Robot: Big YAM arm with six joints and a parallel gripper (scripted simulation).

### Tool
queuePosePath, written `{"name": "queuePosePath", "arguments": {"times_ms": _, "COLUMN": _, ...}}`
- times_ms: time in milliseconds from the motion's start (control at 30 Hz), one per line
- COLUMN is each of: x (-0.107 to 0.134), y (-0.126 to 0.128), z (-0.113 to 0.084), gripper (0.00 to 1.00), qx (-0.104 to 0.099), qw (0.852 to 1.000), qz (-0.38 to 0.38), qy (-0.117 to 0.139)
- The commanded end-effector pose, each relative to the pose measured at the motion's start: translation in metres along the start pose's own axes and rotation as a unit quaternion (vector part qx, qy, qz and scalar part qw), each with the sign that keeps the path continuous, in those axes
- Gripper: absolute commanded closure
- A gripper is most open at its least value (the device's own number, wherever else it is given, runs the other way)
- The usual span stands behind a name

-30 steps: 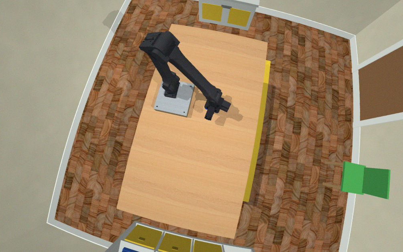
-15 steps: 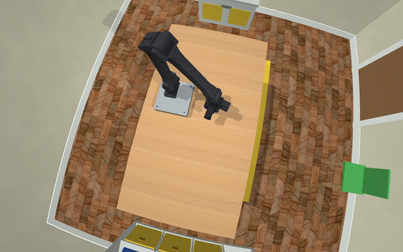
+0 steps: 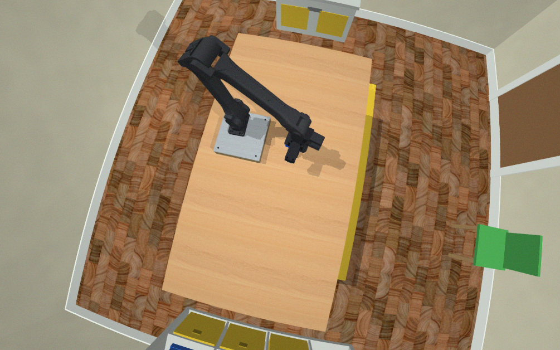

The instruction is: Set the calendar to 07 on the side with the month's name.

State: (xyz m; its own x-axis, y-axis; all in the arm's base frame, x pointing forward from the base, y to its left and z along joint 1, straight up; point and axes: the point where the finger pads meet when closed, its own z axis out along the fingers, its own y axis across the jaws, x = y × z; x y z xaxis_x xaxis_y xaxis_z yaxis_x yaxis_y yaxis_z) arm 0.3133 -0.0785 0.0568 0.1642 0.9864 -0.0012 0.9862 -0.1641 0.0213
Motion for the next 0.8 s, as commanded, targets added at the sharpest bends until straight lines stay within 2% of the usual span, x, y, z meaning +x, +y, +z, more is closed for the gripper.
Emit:
{"name": "queuePosePath", "arguments": {"times_ms": 0, "x": -0.0025, "y": 0.0216, "z": -0.0309, "gripper": 0.53, "qx": -0.027, "qw": 1.0, "qz": -0.001, "qy": -0.004}}
{"name": "queuePosePath", "arguments": {"times_ms": 200, "x": -0.0025, "y": 0.0214, "z": -0.0369, "gripper": 0.53, "qx": -0.028, "qw": 1.0, "qz": -0.001, "qy": -0.004}}
{"name": "queuePosePath", "arguments": {"times_ms": 233, "x": -0.0027, "y": 0.0238, "z": -0.035, "gripper": 0.0, "qx": -0.03, "qw": 1.0, "qz": -0.001, "qy": -0.004}}
{"name": "queuePosePath", "arguments": {"times_ms": 767, "x": -0.0027, "y": 0.0243, "z": -0.0341, "gripper": 0.0, "qx": -0.03, "qw": 1.0, "qz": -0.001, "qy": -0.004}}
